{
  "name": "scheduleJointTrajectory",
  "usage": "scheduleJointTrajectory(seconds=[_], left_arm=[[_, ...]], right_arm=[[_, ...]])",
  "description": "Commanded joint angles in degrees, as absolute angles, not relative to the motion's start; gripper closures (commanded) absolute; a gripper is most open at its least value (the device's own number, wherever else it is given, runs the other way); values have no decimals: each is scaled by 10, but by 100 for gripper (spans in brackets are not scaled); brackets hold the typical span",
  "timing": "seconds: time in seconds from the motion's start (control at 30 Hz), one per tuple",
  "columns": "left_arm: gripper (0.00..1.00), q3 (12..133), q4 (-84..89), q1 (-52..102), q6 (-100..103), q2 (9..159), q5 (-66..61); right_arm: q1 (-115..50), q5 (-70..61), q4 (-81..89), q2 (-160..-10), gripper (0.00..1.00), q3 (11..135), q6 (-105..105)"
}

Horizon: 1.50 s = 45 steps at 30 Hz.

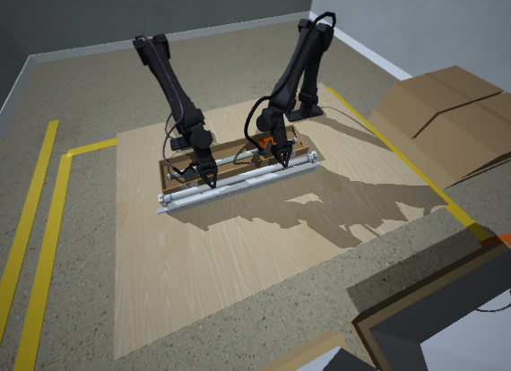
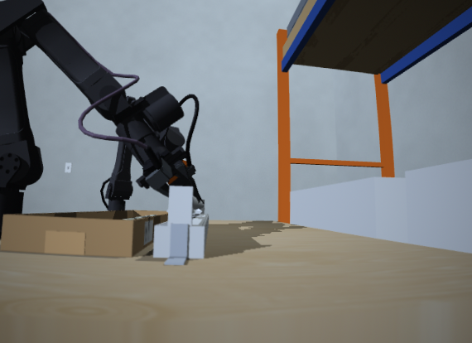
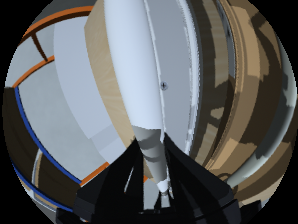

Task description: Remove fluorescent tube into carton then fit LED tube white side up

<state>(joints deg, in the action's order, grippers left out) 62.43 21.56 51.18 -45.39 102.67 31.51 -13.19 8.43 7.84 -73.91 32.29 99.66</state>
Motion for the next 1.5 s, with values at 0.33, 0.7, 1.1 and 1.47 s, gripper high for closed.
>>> scheduleJointTrajectory(seconds=[0.33,0.7,1.1,1.47], left_arm=[[89,595,196,530,-452,1007,336],[51,615,197,529,-453,1002,330],[51,615,197,524,-452,1002,334],[51,615,197,524,-452,1002,334]], right_arm=[[-136,102,66,-713,89,283,987],[-143,102,68,-710,89,277,987],[-143,102,68,-709,89,278,987],[-136,104,71,-711,51,293,991]])
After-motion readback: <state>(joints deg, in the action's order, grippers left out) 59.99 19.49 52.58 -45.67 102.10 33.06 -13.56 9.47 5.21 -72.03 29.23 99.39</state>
